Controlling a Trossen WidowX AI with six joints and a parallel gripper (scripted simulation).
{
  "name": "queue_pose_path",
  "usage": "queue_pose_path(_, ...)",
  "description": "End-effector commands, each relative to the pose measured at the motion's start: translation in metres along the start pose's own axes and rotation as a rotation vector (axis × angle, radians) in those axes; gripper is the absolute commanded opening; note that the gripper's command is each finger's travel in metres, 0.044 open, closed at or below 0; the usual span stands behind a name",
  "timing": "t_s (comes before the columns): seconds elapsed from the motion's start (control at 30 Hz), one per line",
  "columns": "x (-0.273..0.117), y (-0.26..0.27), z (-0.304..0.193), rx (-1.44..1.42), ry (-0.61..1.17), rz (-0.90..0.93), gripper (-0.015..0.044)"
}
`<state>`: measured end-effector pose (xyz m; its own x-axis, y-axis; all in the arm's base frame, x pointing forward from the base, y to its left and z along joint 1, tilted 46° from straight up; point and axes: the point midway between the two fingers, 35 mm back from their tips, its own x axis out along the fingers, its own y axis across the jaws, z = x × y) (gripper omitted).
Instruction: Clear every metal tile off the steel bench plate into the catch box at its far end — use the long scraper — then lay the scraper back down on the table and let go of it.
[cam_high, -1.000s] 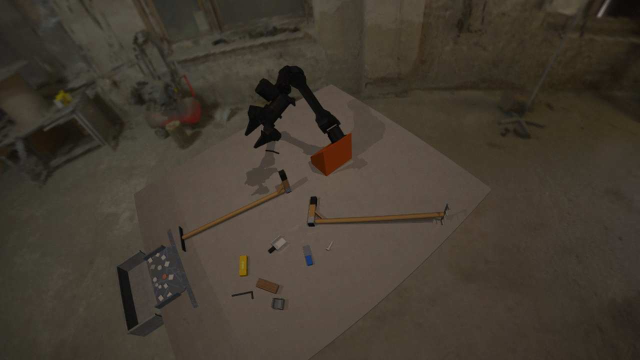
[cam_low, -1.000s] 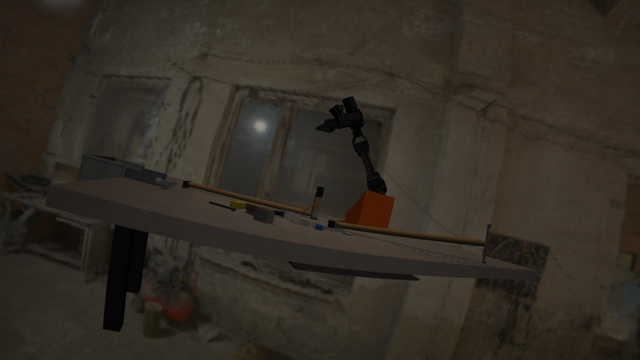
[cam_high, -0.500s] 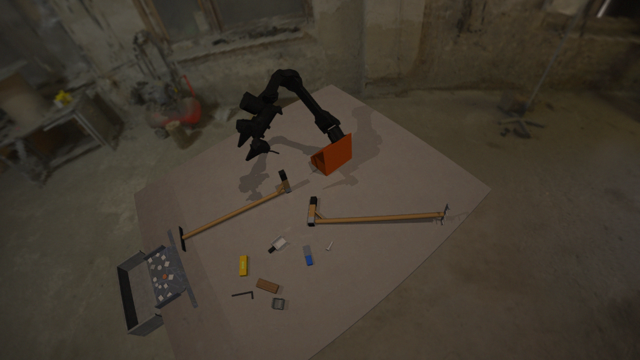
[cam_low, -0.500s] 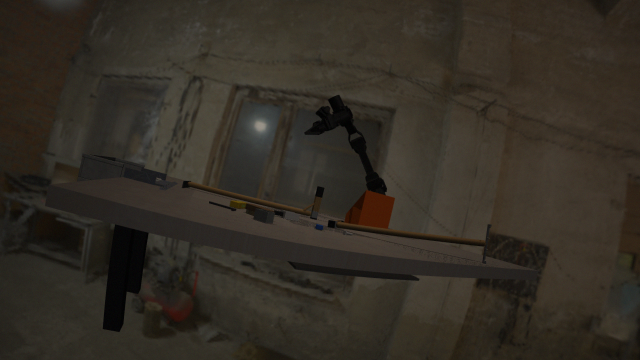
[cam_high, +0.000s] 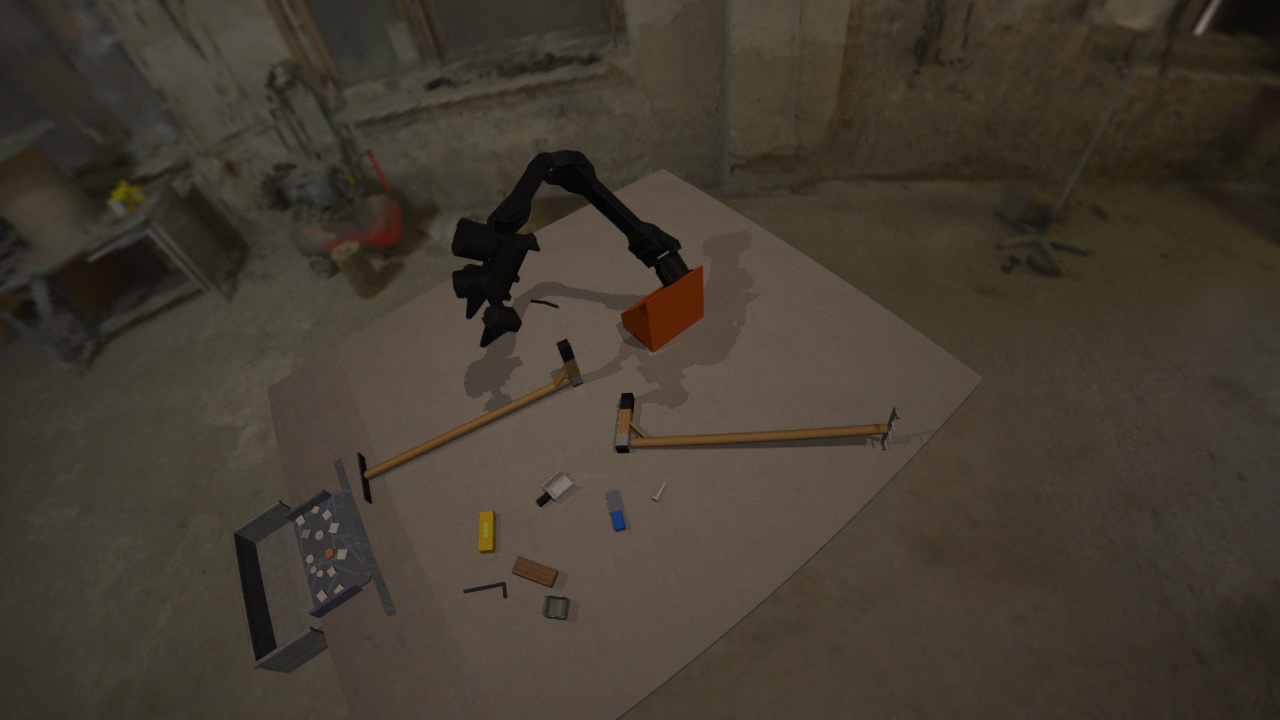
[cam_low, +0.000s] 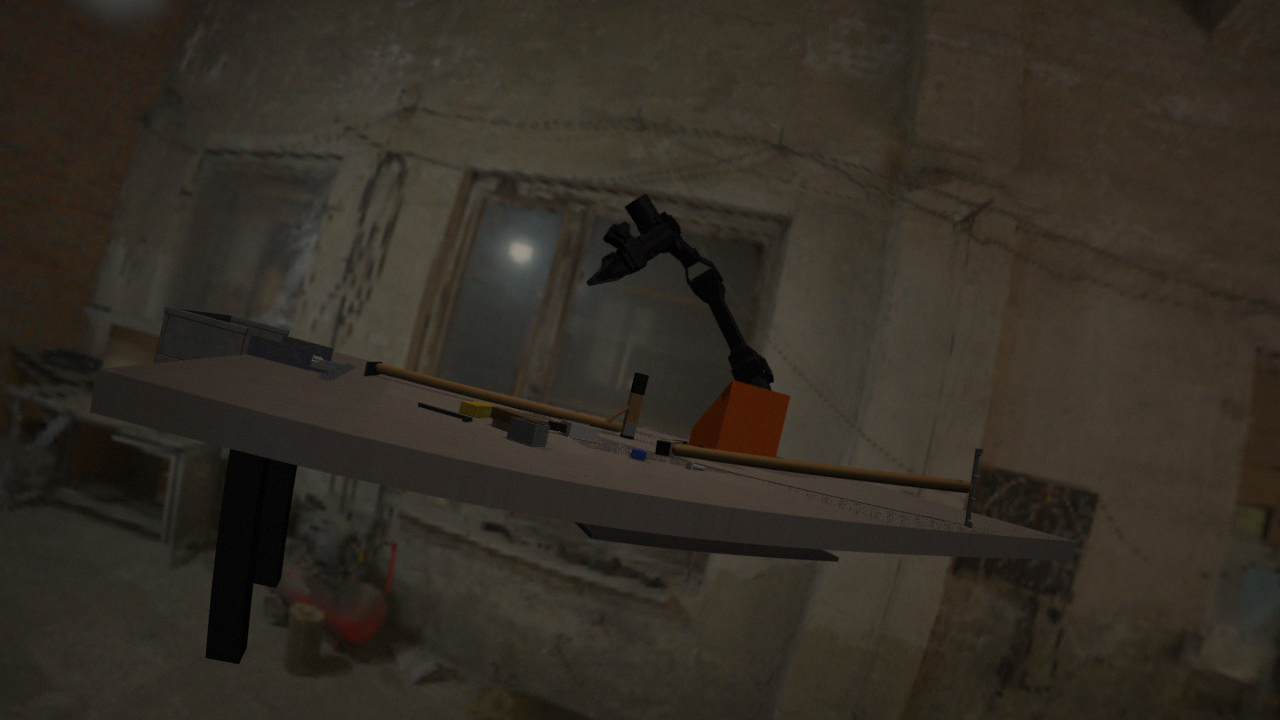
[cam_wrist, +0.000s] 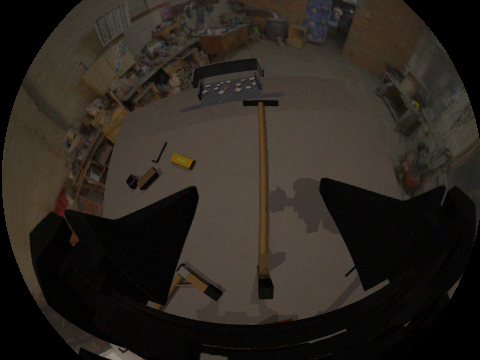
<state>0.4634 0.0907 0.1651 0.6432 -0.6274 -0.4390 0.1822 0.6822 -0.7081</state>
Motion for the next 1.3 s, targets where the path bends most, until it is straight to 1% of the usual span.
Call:
queue_pose_path(0.0, 0.022, -0.001, -0.004, 0.006, 0.057, -0.006, 0.044)
queue_pose_path(0.5, 0.086, -0.013, -0.021, 0.041, 0.226, -0.026, 0.044)
queue_pose_path(1.03, 0.152, -0.03, -0.055, 0.093, 0.414, -0.045, 0.044)
queue_pose_path(1.27, 0.171, -0.036, -0.068, 0.111, 0.473, -0.051, 0.044)
